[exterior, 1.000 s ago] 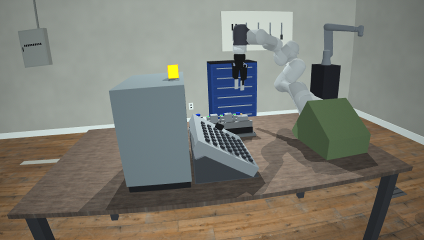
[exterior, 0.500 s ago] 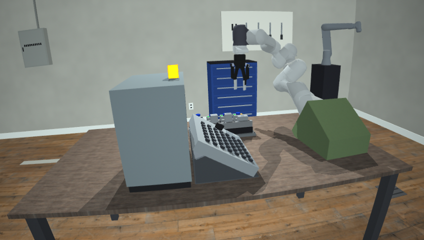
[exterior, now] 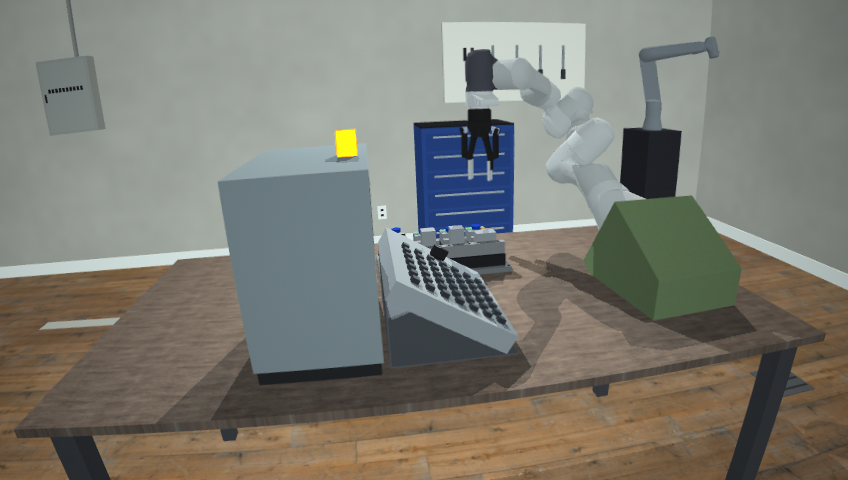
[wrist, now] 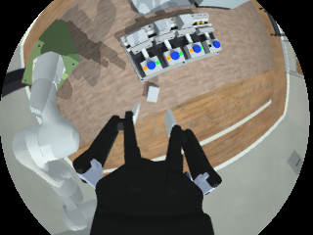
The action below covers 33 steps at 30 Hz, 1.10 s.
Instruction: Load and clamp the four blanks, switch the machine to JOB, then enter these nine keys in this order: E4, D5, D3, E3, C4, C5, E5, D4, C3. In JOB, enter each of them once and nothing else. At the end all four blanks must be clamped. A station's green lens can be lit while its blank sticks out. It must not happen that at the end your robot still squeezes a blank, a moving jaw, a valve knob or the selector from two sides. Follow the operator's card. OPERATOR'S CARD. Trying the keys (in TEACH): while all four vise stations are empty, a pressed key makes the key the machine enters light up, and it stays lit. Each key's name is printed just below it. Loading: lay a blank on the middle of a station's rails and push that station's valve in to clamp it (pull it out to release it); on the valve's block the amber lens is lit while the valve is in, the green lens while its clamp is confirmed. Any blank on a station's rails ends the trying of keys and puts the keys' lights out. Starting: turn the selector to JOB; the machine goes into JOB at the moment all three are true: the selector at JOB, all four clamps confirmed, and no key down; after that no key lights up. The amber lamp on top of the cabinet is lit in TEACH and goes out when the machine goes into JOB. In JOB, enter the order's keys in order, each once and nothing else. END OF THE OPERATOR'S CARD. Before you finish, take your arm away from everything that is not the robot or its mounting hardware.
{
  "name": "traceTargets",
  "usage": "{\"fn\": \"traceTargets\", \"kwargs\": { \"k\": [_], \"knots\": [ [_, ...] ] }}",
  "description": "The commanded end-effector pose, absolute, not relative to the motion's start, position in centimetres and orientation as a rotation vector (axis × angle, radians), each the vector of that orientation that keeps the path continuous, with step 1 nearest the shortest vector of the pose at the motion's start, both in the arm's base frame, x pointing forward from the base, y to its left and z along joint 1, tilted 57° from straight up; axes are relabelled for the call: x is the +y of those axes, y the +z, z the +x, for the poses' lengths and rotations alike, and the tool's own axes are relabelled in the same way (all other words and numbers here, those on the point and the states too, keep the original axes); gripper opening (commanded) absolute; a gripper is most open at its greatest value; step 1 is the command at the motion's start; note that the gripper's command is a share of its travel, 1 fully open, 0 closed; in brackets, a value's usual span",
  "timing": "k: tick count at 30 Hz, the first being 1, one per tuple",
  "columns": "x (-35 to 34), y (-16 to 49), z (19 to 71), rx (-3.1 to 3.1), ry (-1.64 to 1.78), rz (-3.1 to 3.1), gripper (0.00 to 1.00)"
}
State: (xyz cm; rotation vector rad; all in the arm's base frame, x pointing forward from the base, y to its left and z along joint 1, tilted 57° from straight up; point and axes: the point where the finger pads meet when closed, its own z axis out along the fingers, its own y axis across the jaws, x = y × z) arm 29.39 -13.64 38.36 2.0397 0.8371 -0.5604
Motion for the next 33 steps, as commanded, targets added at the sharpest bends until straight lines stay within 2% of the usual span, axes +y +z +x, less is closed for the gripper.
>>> {"fn": "traceTargets", "kwargs": {
  "k": [1,15,33],
  "knots": [
    [-13.8,38.6,29.4,0.86,-0.574,2.031,0.4],
    [-15.3,37.6,29.2,0.86,-0.574,2.03,0.4],
    [-22.2,33.1,28.5,0.86,-0.574,2.03,0.4]
  ]
}}
